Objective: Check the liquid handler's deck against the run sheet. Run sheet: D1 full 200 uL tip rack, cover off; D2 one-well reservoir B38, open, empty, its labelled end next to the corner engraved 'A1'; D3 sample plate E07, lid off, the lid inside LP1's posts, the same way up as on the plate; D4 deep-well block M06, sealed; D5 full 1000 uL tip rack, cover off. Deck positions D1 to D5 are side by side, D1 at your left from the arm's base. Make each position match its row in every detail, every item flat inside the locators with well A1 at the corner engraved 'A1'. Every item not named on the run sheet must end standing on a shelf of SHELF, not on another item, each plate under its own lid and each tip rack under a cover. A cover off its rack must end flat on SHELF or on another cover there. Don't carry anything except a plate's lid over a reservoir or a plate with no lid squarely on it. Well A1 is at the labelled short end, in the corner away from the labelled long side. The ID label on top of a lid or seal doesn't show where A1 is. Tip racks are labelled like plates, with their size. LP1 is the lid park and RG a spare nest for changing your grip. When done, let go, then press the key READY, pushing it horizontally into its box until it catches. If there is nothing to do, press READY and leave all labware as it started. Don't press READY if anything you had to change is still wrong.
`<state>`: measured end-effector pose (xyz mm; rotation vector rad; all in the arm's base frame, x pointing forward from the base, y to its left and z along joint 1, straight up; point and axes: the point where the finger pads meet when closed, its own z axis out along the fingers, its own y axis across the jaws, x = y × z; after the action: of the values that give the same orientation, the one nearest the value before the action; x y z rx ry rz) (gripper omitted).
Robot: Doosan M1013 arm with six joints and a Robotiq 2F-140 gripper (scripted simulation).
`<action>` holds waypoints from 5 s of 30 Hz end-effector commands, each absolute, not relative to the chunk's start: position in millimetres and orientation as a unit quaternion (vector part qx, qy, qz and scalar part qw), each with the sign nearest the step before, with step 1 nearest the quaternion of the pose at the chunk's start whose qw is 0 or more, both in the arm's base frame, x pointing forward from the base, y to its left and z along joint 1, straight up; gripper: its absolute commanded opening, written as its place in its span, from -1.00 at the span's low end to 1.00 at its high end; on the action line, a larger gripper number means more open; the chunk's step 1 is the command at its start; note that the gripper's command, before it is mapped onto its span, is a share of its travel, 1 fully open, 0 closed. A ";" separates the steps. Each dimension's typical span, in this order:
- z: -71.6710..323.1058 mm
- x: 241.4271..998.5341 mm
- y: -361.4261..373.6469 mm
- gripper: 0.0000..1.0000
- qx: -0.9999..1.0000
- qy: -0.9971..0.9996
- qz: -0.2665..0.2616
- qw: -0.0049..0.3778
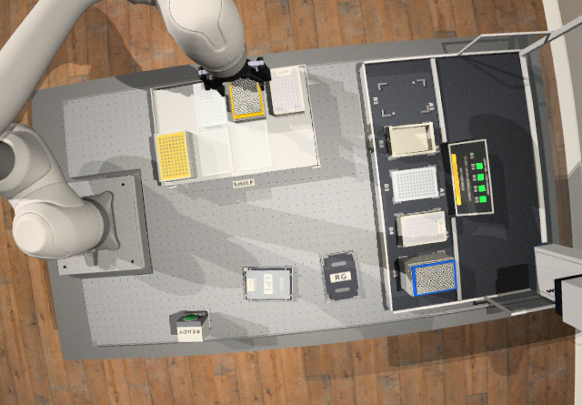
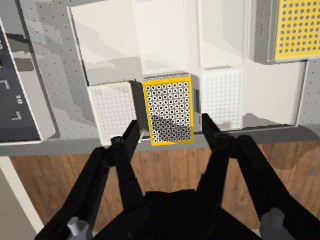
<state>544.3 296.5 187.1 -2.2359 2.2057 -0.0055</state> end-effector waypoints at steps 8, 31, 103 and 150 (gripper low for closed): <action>172.5 544.6 296.7 0.32 -0.712 0.702 -0.002 0.001; 140.8 544.8 296.7 0.32 -0.712 0.702 -0.002 0.001; 81.1 545.0 296.6 -0.80 -0.712 0.702 -0.002 0.001; 129.4 544.8 296.7 -0.80 -0.712 0.702 -0.002 0.001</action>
<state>544.5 296.4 126.6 -2.2357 2.2058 -0.0055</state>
